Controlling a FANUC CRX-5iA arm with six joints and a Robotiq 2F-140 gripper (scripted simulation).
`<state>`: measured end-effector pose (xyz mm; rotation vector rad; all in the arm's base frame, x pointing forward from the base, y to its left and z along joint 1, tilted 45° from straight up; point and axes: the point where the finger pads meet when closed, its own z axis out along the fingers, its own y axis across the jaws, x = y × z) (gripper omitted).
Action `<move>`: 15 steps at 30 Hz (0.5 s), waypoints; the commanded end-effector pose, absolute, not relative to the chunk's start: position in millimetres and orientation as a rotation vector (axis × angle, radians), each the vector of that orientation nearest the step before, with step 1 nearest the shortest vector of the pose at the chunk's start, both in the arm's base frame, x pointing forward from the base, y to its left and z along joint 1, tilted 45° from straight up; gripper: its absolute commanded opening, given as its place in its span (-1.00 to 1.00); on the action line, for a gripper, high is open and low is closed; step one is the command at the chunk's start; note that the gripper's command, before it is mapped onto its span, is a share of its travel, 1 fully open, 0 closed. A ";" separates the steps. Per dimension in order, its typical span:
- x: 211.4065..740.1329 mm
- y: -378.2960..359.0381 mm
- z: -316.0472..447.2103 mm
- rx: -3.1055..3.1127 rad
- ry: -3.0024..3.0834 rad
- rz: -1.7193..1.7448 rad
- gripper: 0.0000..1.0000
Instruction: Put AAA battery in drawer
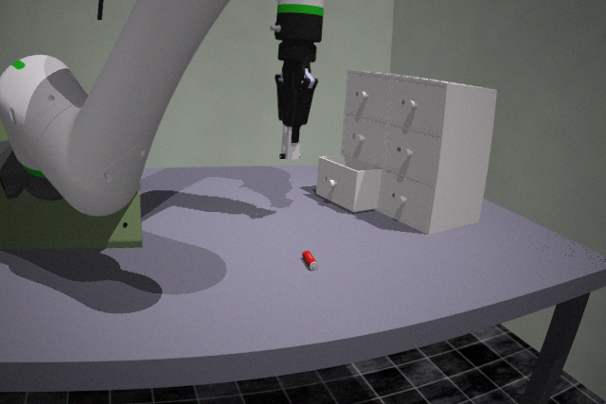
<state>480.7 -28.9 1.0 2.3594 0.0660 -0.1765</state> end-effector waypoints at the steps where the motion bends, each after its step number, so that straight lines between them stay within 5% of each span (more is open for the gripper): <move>1: 481.4 -26.1 3.7 2.359 0.066 -0.177 -0.94; 15: 457.8 14.7 -61.1 2.577 0.246 -0.227 -0.94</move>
